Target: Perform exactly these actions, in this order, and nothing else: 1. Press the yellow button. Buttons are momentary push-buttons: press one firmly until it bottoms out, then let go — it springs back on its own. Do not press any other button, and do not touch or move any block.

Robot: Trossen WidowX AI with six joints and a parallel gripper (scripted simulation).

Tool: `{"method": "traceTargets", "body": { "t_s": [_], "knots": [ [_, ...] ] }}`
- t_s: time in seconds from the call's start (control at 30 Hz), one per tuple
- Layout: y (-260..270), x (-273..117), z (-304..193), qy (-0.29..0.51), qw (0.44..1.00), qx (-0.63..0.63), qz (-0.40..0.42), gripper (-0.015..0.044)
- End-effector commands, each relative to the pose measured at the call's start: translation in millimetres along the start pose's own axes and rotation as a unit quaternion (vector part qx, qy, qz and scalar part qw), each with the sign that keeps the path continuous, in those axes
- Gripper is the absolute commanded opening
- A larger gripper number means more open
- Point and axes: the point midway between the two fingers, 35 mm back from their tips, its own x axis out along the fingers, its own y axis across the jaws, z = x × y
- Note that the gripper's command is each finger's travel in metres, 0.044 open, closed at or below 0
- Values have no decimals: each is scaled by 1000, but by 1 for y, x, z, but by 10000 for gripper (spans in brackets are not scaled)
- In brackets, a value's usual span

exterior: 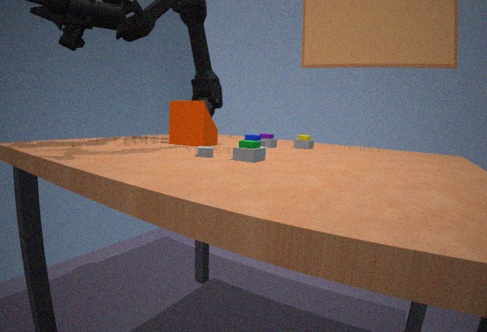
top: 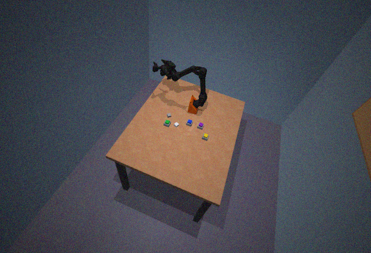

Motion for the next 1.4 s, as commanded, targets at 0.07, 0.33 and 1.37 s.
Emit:
{"method": "traceTargets", "body": {
  "t_s": [0.07,0.33,1.37],
  "knots": [
    [-38,-18,-13,1,993,-101,-61,400],
    [-146,-107,-36,54,876,-413,-244,400],
    [-181,-555,46,487,-142,-721,-472,400]
  ]
}}
